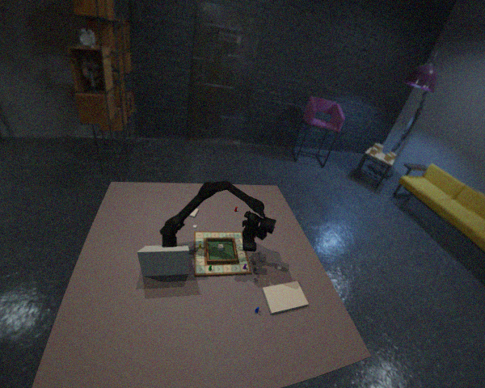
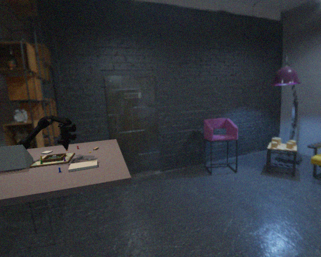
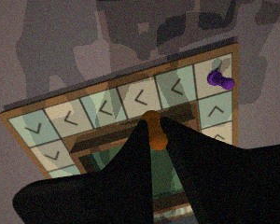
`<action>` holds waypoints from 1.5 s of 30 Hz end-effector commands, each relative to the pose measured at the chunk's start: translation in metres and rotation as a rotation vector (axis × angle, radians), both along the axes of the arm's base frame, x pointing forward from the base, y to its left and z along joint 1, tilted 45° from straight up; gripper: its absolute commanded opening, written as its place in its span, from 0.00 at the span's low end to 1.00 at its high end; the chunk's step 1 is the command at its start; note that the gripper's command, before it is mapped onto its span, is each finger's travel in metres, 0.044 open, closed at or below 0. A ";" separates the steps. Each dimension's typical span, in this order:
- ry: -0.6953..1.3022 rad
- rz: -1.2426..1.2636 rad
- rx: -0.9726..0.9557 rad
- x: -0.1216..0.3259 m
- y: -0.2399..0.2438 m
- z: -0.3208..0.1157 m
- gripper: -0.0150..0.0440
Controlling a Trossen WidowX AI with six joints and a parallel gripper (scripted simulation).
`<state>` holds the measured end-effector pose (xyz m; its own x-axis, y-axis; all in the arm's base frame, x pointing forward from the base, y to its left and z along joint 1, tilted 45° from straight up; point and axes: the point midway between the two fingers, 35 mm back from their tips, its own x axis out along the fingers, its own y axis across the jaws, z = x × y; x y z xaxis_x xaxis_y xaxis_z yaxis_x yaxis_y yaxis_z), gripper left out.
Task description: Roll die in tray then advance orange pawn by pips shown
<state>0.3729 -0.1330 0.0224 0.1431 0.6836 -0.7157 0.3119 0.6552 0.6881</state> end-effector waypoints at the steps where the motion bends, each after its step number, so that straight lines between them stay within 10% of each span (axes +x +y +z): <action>1: -0.003 0.005 -0.005 -0.003 -0.015 0.015 0.25; 45: -0.005 0.006 0.003 0.008 0.069 0.001 0.25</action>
